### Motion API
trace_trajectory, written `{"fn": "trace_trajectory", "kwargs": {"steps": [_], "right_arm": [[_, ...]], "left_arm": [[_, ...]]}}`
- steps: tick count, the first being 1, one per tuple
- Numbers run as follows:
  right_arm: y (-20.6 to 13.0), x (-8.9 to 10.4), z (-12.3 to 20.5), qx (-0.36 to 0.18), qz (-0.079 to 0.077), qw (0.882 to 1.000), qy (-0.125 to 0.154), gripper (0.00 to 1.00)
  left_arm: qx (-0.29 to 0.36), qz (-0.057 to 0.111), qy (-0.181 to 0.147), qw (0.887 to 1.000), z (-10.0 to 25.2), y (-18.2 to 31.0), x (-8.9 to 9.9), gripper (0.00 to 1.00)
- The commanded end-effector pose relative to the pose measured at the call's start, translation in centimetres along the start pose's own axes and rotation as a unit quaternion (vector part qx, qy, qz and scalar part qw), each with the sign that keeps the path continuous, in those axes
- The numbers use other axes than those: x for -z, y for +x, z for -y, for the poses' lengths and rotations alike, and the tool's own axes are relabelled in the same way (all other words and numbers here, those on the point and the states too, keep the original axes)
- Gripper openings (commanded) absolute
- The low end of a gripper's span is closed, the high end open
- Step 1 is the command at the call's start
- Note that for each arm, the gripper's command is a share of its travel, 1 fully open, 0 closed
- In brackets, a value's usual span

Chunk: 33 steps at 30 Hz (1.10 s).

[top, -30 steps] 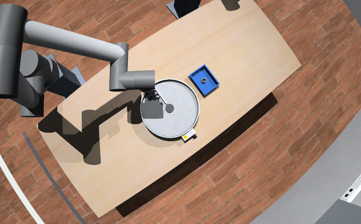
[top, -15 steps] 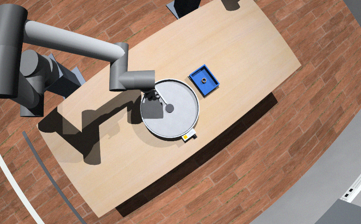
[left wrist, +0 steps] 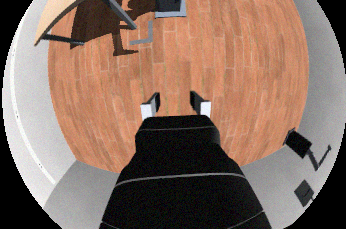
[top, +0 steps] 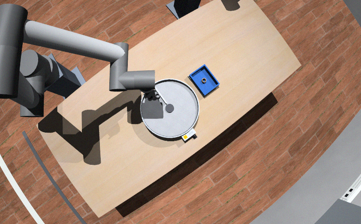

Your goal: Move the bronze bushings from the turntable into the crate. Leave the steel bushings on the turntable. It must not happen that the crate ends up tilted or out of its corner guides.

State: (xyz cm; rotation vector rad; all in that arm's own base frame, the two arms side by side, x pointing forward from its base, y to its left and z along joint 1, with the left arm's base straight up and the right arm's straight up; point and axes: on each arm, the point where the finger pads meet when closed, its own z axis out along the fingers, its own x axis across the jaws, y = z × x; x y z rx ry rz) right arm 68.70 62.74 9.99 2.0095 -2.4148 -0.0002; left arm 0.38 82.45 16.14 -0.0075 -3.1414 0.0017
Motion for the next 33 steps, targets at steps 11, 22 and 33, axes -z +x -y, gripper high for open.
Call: {"fn": "trace_trajectory", "kwargs": {"steps": [11, 22, 33], "right_arm": [[-0.1, -1.0, 0.0, 0.000, 0.001, 1.000, 0.000, 0.39], [-0.1, -1.0, 0.0, 0.000, 0.001, 1.000, 0.000, 0.39], [-0.1, -1.0, 0.0, 0.000, 0.001, 1.000, 0.000, 0.39]], "left_arm": [[0.000, 0.000, 0.000, 1.000, 0.0, 0.0, 0.1, 1.00], [0.000, 0.000, 0.000, 1.000, 0.0, 0.0, 0.1, 1.00], [0.000, 0.000, 0.000, 1.000, 0.0, 0.0, 0.1, 1.00]]}}
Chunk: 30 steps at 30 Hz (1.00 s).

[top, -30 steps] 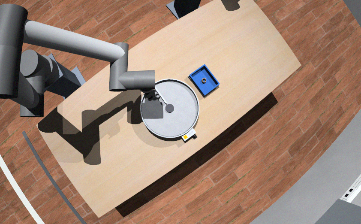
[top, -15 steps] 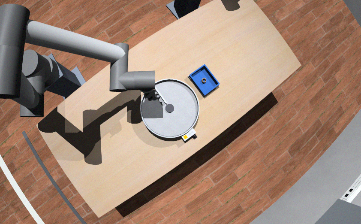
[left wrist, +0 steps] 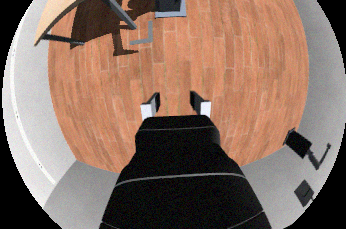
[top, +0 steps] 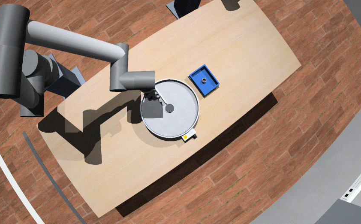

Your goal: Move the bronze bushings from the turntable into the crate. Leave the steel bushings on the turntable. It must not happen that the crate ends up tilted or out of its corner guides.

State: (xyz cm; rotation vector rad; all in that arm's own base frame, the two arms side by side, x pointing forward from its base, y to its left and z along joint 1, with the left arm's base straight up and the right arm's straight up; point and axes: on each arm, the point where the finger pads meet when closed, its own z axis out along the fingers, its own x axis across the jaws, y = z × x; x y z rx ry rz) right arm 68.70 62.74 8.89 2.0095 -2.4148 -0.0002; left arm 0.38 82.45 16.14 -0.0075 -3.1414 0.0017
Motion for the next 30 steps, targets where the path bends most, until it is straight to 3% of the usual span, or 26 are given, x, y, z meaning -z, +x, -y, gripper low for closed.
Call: {"fn": "trace_trajectory", "kwargs": {"steps": [1, 14, 15, 30], "right_arm": [[-0.05, 0.08, 0.03, 0.000, 0.001, 1.000, 0.000, 0.39], [-0.05, 0.08, 0.03, 0.000, 0.001, 1.000, 0.000, 0.39], [-0.05, 0.08, 0.03, 0.000, 0.001, 1.000, 0.000, 0.00], [-0.05, 0.08, 0.03, 0.000, 0.001, 1.000, 0.000, 0.00]], "left_arm": [[0.000, 0.000, 0.000, 1.000, -0.04, -0.01, 0.06, 1.00], [0.000, 0.000, 0.000, 1.000, -0.04, -0.01, 0.06, 1.00], [0.000, 0.000, 0.000, 1.000, -0.04, -0.01, 0.06, 1.00], [0.000, 0.000, 0.000, 1.000, -0.04, -0.01, 0.06, 1.00]]}}
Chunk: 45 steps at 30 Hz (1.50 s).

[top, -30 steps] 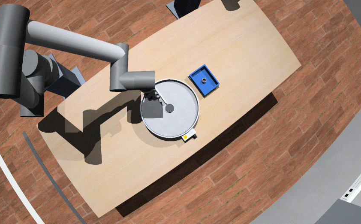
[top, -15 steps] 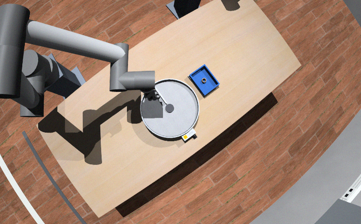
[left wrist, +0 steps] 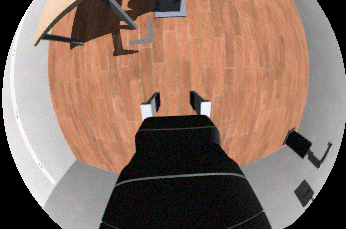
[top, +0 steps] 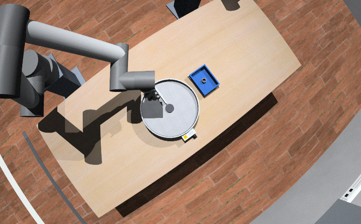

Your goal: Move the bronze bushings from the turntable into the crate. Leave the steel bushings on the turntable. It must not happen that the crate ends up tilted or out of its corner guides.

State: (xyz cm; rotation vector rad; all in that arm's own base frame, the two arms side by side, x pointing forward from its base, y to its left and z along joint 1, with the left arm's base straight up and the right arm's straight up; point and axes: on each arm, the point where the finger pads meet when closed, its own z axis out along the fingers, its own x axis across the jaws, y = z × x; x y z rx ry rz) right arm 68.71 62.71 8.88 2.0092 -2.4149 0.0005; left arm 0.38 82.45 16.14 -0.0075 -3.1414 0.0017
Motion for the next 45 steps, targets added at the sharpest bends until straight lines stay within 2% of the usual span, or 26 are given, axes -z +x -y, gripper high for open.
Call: {"fn": "trace_trajectory", "kwargs": {"steps": [1, 32, 36, 42, 45], "right_arm": [[-0.1, 0.1, 0.0, 0.000, 0.001, 1.000, 0.000, 0.00], [-0.1, 0.2, 0.0, 0.000, 0.001, 1.000, 0.000, 0.00], [-0.1, 1.1, 0.0, 0.000, 0.001, 1.000, 0.000, 0.00], [-0.1, 3.7, 0.0, 0.000, 0.001, 1.000, 0.000, 0.00], [-0.1, 4.2, 0.0, 0.000, 0.001, 1.000, 0.000, 0.00]], "left_arm": [[0.000, 0.000, 0.000, 1.000, 0.0, 0.0, 0.1, 1.00], [0.000, 0.000, 0.000, 1.000, 0.0, 0.0, 0.1, 1.00], [0.000, 0.000, 0.000, 1.000, 0.0, 0.0, 0.1, 1.00], [0.000, 0.000, 0.000, 1.000, 0.0, 0.0, 0.1, 1.00], [0.000, 0.000, 0.000, 1.000, 0.0, 0.0, 0.1, 1.00]]}}
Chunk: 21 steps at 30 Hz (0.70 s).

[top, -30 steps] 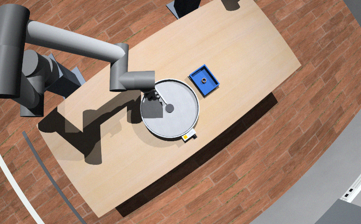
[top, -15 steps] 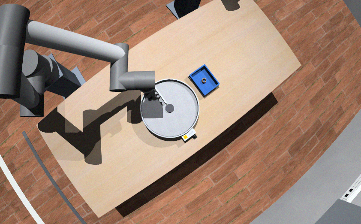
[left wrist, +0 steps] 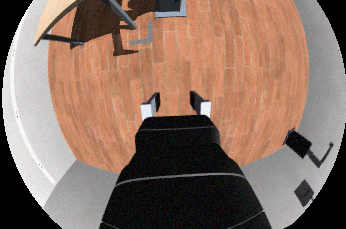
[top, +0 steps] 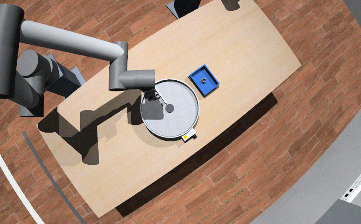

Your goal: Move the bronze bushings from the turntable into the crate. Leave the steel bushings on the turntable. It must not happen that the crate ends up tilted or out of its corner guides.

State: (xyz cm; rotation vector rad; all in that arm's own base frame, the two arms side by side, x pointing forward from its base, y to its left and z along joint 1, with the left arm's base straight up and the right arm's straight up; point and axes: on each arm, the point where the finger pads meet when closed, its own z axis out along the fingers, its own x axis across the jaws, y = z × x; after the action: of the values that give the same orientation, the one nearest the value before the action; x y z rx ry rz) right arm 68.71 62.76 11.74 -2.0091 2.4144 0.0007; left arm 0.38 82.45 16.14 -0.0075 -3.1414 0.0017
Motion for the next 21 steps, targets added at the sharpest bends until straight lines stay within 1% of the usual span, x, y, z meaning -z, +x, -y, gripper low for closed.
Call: {"fn": "trace_trajectory", "kwargs": {"steps": [1, 4, 7, 21], "right_arm": [[0.0, 1.7, 0.0, 0.000, 0.000, 1.000, 0.000, 0.00], [0.0, 2.7, 0.0, 0.000, 0.000, 1.000, 0.000, 0.00], [0.0, 3.1, 0.0, 0.000, 0.000, 1.000, 0.000, 0.00], [0.0, 3.1, 0.0, 0.000, 0.000, 1.000, 0.000, 0.00]], "left_arm": [[0.000, 0.000, 0.000, 1.000, 0.0, 0.0, 0.1, 1.00], [0.000, 0.000, 0.000, 1.000, 0.0, 0.0, 0.1, 1.00], [0.000, 0.000, 0.000, 1.000, 0.0, 0.0, 0.1, 1.00], [0.000, 0.000, 0.000, 1.000, 0.0, 0.0, 0.1, 1.00]]}}
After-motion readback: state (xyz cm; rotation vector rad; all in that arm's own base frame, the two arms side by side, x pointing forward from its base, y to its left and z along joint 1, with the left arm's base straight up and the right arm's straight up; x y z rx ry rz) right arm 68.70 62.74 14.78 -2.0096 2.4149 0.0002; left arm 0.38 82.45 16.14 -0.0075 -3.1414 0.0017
